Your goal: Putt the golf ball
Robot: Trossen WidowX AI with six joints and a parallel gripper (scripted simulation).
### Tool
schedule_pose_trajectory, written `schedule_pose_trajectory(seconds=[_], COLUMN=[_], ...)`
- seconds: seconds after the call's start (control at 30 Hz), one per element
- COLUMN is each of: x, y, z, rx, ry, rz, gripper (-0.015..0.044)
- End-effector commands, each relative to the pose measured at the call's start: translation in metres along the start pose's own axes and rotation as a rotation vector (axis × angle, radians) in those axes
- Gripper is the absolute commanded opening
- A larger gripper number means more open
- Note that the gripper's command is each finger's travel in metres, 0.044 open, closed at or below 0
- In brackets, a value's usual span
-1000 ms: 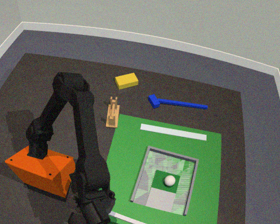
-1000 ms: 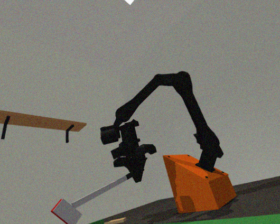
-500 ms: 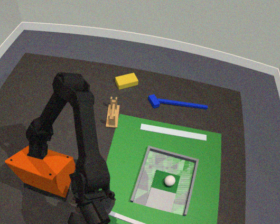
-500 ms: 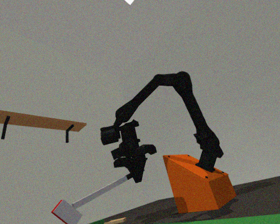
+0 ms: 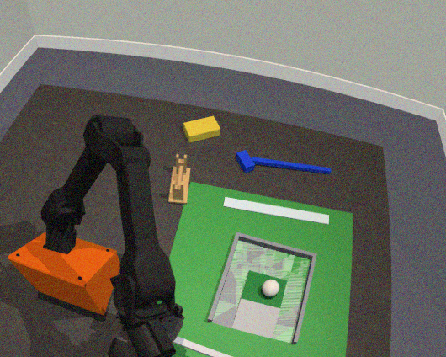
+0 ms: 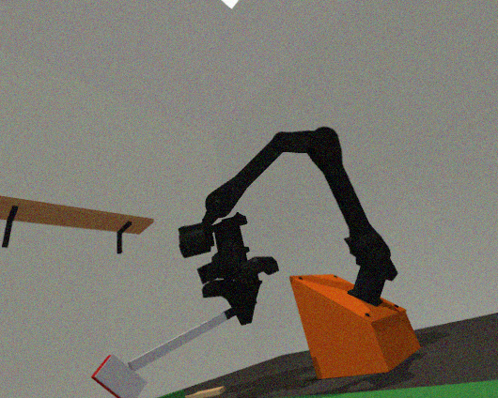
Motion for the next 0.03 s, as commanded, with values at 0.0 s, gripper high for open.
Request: schedule_pose_trajectory(seconds=[0.0], x=[0.0005], y=[-0.0003], z=[-0.0006], rx=[-0.003], ry=[0.001], rz=[-0.004], gripper=[0.0])
Point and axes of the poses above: the point midway between the two fingers, 35 mm back from their tips, its own y axis out along the fingers, its own z axis across the jaws, x = y × z, the point moved 4 cm from there along -y, back along the fingers, and after that the axes turned 3 degrees about -y, right-handed, at the moved point
